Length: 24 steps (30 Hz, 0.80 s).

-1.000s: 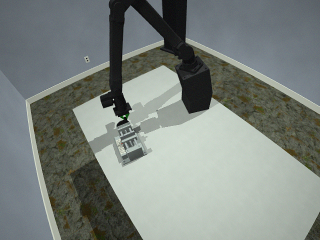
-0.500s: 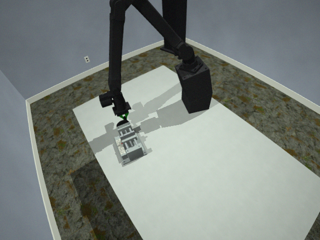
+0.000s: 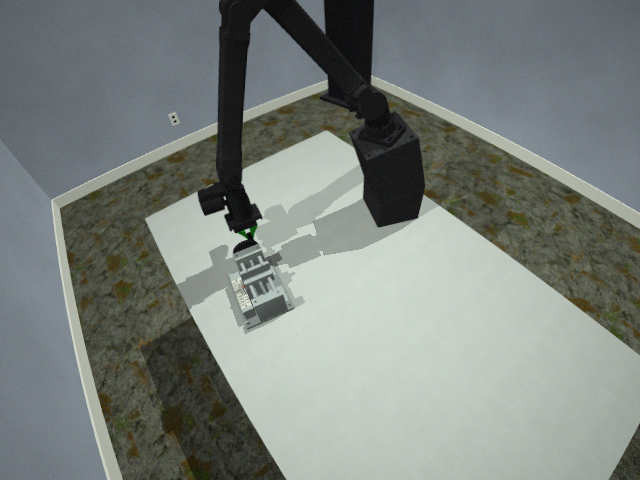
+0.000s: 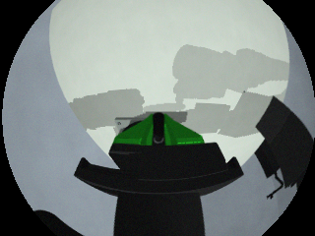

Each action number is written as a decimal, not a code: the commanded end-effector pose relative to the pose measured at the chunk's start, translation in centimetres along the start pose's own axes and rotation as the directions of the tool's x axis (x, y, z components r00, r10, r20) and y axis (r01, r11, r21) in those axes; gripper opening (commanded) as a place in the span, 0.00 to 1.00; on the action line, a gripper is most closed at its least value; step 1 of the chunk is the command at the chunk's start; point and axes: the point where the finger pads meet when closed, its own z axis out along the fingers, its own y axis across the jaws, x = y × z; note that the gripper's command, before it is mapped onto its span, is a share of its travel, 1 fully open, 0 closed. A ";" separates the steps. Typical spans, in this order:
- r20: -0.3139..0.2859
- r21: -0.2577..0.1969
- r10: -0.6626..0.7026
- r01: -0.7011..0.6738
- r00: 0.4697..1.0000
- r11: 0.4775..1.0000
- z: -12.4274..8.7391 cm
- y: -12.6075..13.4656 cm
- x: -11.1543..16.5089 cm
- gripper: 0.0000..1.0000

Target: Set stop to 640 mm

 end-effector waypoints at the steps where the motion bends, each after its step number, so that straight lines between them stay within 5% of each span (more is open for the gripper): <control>1: 0.009 -0.008 0.013 -0.013 1.000 1.000 -0.3 1.1 -0.3 0.06; 9: 0.010 -0.009 0.013 -0.013 1.000 1.000 -0.3 1.1 -0.3 0.06; 12: 0.012 -0.043 0.014 -0.014 1.000 0.999 -1.8 2.4 -0.4 0.06; 24: 0.011 -0.028 0.014 -0.013 1.000 1.000 -3.3 2.1 -0.3 0.06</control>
